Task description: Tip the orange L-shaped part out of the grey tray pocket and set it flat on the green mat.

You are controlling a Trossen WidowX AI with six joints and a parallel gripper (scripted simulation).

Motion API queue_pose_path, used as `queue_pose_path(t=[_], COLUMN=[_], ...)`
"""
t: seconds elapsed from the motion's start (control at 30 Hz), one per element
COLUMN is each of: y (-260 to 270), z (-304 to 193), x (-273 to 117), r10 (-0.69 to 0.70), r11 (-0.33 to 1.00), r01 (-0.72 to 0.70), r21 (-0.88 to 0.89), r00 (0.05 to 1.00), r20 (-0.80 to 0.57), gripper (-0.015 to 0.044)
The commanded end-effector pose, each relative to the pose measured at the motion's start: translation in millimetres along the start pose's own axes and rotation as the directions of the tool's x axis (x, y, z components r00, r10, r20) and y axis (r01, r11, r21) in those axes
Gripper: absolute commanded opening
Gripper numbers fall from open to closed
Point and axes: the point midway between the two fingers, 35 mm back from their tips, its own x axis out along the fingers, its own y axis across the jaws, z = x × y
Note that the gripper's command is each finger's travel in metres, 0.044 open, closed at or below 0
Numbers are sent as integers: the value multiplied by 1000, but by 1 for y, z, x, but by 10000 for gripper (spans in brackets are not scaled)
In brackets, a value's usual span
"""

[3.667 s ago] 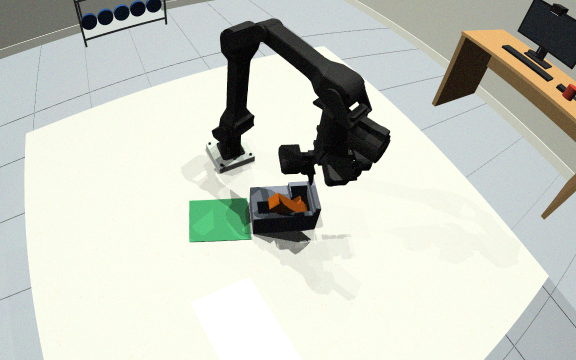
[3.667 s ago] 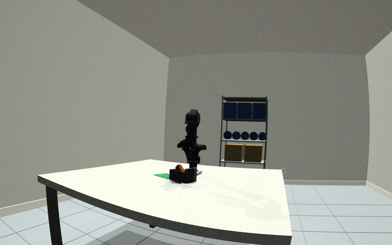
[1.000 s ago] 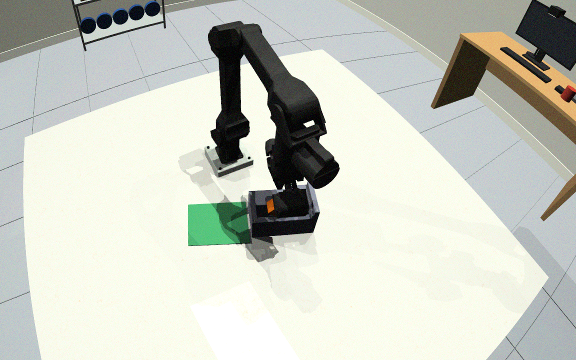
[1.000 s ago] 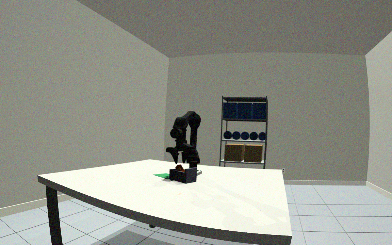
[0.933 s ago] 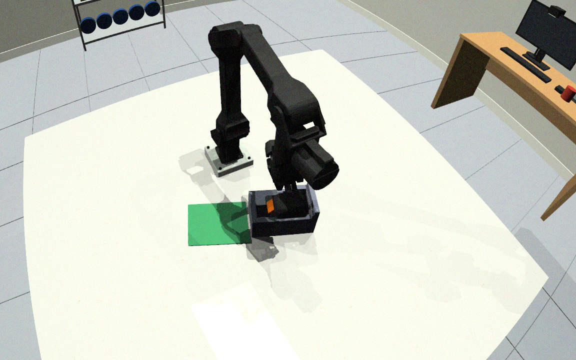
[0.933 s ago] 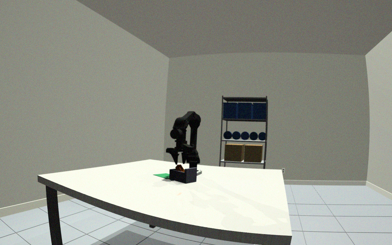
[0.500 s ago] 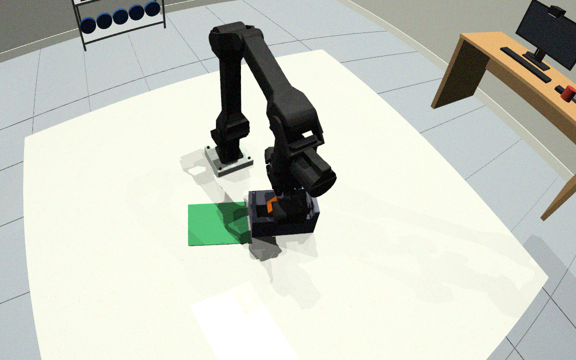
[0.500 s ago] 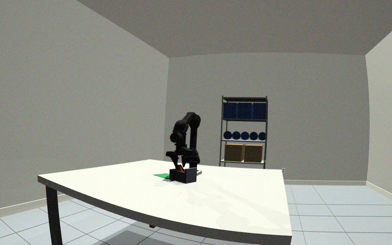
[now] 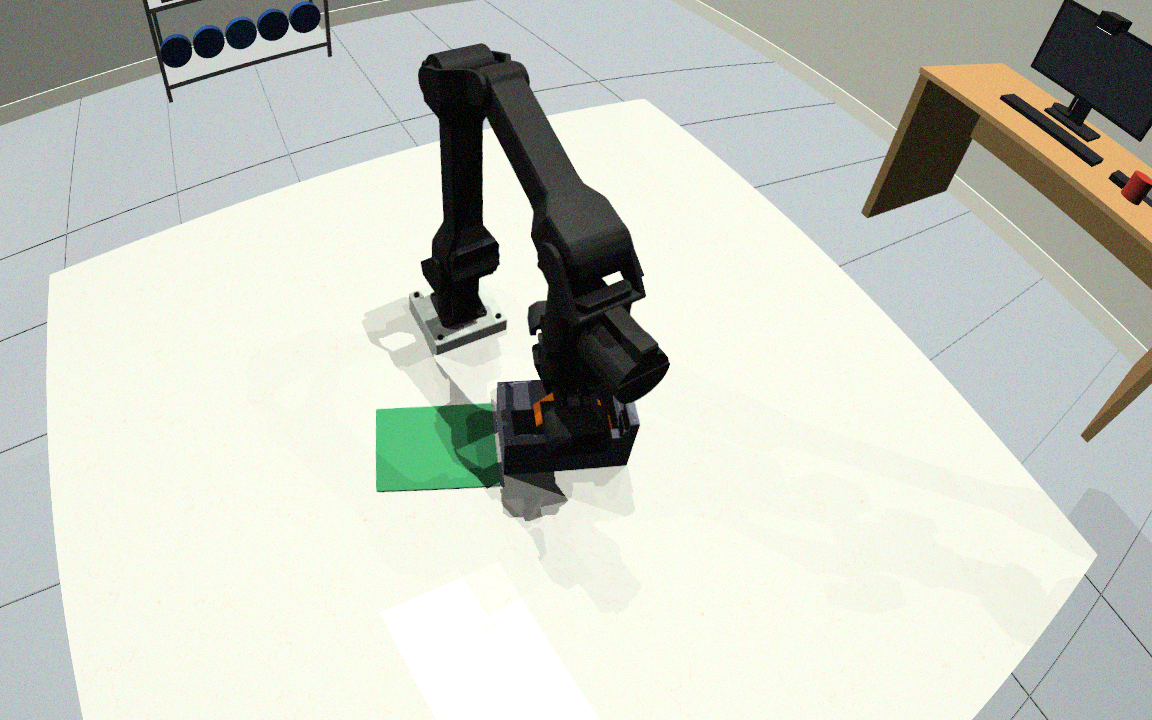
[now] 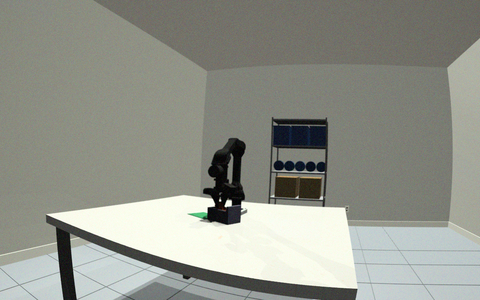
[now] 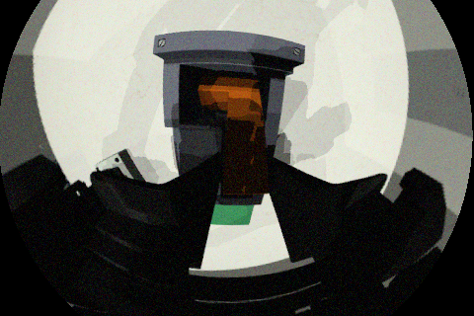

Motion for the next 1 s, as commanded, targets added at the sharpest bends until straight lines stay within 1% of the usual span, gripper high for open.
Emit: queue_pose_path(t=[0.0,0.23,0.33,0.6,0.97], y=[0,0,0,0,0], z=[0,0,0,0,0], x=[-1,-1,-1,-3,-20], r10=[0,0,0,0,2], r11=[1000,1000,1000,1000,1000], r01=[0,0,0,0,-2], r21=[0,0,0,0,-4], r00=[1000,1000,1000,1000,1000], r20=[0,0,0,0,1], gripper=[129,82,3,0,0])
